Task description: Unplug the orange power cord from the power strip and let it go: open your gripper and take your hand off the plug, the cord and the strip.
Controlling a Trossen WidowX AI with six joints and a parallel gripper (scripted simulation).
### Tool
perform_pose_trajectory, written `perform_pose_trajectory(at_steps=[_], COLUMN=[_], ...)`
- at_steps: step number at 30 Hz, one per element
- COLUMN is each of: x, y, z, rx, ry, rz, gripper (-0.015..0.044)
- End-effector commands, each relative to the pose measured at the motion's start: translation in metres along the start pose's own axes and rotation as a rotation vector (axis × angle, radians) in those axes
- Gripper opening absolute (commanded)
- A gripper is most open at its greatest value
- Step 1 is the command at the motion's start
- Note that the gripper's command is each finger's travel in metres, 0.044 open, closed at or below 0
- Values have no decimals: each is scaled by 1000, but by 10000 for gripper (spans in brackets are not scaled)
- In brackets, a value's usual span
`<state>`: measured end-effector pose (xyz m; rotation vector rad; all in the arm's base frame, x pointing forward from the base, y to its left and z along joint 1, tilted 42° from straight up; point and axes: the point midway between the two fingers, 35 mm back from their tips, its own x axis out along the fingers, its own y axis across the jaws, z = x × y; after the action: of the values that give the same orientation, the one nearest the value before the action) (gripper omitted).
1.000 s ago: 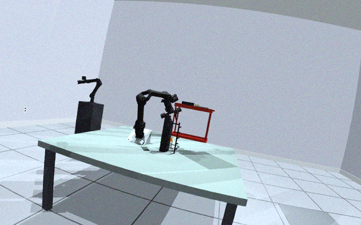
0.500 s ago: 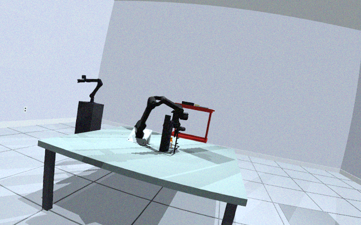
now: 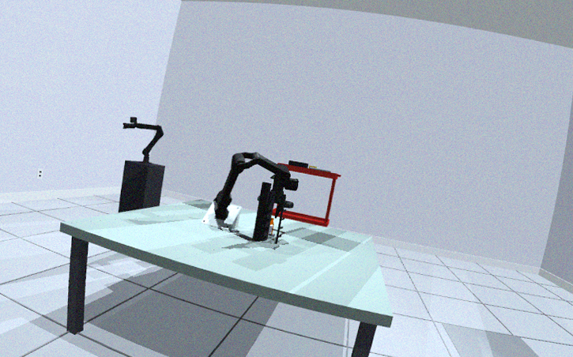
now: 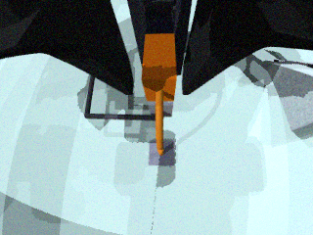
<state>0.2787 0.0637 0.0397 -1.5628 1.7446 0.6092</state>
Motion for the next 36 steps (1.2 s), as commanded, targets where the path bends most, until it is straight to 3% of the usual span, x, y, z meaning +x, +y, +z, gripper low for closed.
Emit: perform_pose_trajectory(at_steps=[1,23,27,36], x=[0,12,9,9], y=[1,1,0,0], z=[-8,-20,-19,-19], rx=[-8,-8,0,0], ry=[5,7,3,3], rz=[-3,-3,1,1], gripper=[160,160,55,0])
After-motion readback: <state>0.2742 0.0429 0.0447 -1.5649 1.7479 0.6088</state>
